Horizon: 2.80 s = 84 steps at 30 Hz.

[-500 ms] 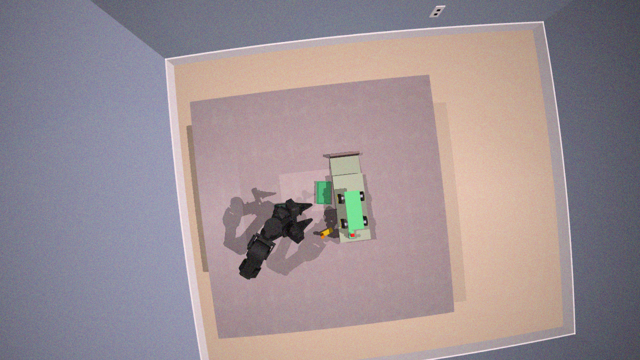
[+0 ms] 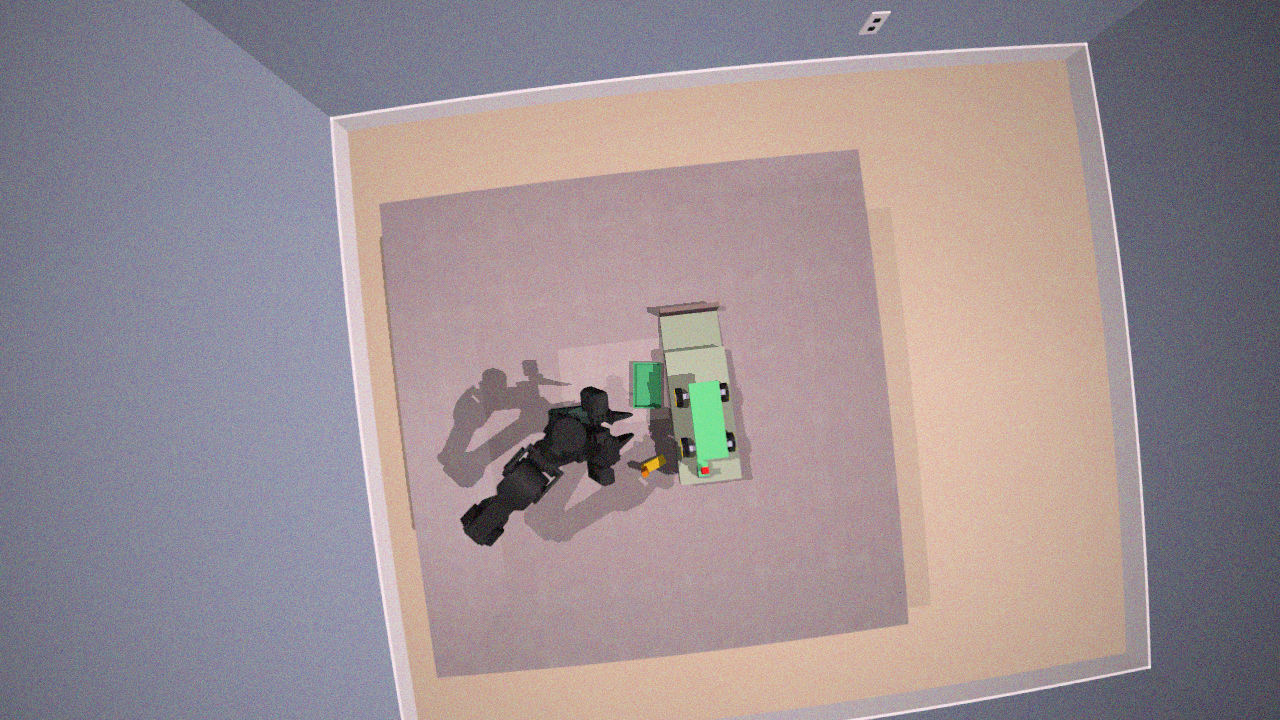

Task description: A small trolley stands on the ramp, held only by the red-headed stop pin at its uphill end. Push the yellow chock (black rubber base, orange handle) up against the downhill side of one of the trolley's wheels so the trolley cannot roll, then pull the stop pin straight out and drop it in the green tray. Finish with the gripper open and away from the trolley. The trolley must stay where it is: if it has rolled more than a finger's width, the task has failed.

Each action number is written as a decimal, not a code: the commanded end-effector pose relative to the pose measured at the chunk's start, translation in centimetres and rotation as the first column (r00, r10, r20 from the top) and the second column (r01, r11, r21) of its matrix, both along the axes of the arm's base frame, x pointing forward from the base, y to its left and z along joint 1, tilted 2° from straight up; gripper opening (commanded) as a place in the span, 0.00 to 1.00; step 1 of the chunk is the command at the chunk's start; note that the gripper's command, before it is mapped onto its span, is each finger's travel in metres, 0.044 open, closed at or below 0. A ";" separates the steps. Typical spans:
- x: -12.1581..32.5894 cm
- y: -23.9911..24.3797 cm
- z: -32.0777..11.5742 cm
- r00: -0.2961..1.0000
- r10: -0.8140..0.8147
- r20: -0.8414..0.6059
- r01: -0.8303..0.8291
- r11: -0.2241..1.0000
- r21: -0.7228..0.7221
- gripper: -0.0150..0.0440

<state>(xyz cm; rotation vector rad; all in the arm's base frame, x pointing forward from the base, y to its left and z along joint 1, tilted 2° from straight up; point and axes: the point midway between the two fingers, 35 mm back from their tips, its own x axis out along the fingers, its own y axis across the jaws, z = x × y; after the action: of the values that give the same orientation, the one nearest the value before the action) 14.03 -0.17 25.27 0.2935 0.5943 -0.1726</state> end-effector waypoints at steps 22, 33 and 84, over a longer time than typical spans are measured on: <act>3.3 -4.6 -3.9 0.741 0.224 -0.633 -0.611 0.616 -0.497 0.58; 3.8 -7.6 -5.9 0.451 0.294 -0.843 -0.873 0.344 -0.347 0.58; 1.0 -16.4 -16.5 -0.295 0.446 -0.845 -0.887 -0.456 0.069 0.58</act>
<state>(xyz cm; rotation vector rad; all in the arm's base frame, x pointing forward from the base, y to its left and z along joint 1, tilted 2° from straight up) 15.15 -16.81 9.78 -1.3727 1.1552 1.2682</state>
